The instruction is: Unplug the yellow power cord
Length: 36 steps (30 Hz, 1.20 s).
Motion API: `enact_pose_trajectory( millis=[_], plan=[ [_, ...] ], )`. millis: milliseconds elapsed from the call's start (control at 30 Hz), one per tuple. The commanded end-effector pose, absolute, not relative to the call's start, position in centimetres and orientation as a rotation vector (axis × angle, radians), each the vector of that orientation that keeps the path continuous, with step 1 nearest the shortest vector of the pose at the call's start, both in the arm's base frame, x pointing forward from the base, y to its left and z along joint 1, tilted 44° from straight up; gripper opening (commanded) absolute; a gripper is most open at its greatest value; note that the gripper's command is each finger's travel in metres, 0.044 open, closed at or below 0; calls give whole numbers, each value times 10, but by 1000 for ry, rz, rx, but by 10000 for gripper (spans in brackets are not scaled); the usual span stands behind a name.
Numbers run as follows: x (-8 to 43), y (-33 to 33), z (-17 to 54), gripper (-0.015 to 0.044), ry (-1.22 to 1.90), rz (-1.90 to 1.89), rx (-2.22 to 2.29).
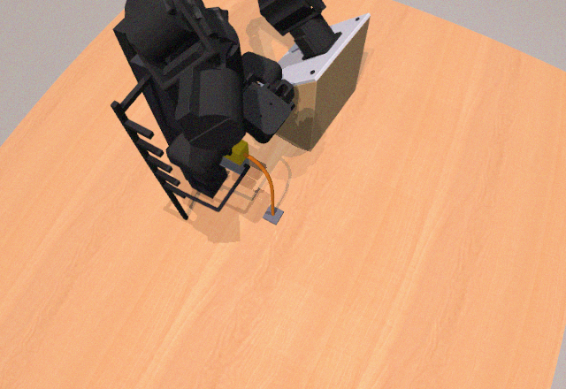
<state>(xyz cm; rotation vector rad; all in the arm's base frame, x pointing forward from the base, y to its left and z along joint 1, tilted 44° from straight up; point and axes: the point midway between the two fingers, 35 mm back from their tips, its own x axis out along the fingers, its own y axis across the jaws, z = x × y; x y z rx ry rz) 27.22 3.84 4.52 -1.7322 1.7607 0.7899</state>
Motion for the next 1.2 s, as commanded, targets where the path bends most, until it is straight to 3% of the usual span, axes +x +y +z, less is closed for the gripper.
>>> enact_pose_trajectory(
  millis=[0,133,267,533,1167],
  plan=[
    [271,33,41,160,1763,793,-1740],
    [271,32,40,160,1763,792,-1740],
    [272,34,41,55,1764,790,-1731],
    [272,34,41,2,1764,790,-1731],
    [273,55,24,0,1760,794,-1733]
  ],
)
